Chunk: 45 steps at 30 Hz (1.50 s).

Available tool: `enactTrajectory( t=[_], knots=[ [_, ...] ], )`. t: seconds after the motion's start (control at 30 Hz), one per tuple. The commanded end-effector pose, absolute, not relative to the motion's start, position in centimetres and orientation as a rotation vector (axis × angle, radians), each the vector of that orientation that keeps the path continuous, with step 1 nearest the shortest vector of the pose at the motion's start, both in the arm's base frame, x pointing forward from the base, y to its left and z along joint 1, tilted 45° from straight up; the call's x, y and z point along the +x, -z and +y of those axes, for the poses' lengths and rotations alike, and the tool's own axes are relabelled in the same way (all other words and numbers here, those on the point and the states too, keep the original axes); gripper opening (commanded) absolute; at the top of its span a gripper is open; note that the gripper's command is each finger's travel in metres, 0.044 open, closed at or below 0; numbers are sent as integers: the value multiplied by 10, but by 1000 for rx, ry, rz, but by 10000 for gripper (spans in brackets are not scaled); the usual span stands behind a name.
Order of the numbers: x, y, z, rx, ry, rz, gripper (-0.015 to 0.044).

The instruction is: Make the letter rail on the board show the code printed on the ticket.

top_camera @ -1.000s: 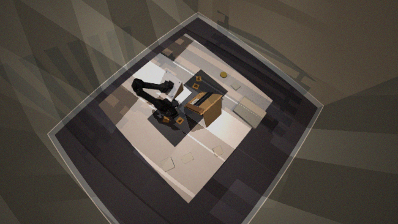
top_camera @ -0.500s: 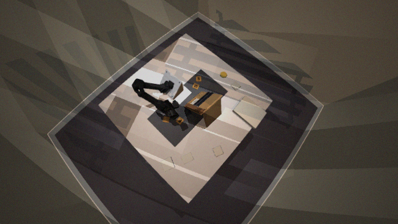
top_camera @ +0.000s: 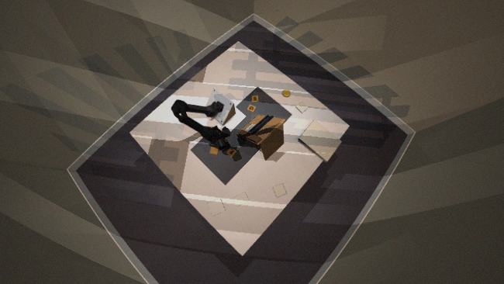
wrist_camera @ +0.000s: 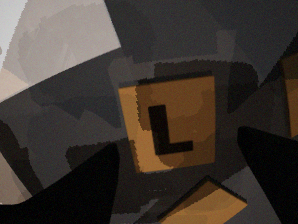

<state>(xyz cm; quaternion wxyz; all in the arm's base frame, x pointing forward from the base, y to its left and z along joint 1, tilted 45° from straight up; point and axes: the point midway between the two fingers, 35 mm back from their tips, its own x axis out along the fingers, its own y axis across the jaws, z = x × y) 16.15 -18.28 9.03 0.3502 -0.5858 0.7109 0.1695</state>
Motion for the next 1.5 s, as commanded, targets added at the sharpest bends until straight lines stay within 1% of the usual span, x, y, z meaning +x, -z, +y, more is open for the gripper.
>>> enactTrajectory(
  t=[0.0,0.73,0.77,1.17,1.47],
  knots=[
    [160,-85,-185,-1518,-452,1842,340],
    [159,-78,-193,-1518,-452,1843,340],
    [159,-78,-193,-1518,-452,1843,314],
    [159,-78,-193,-1518,-452,1843,234],
    [158,-81,-187,-1518,-452,1842,0]
  ],
)
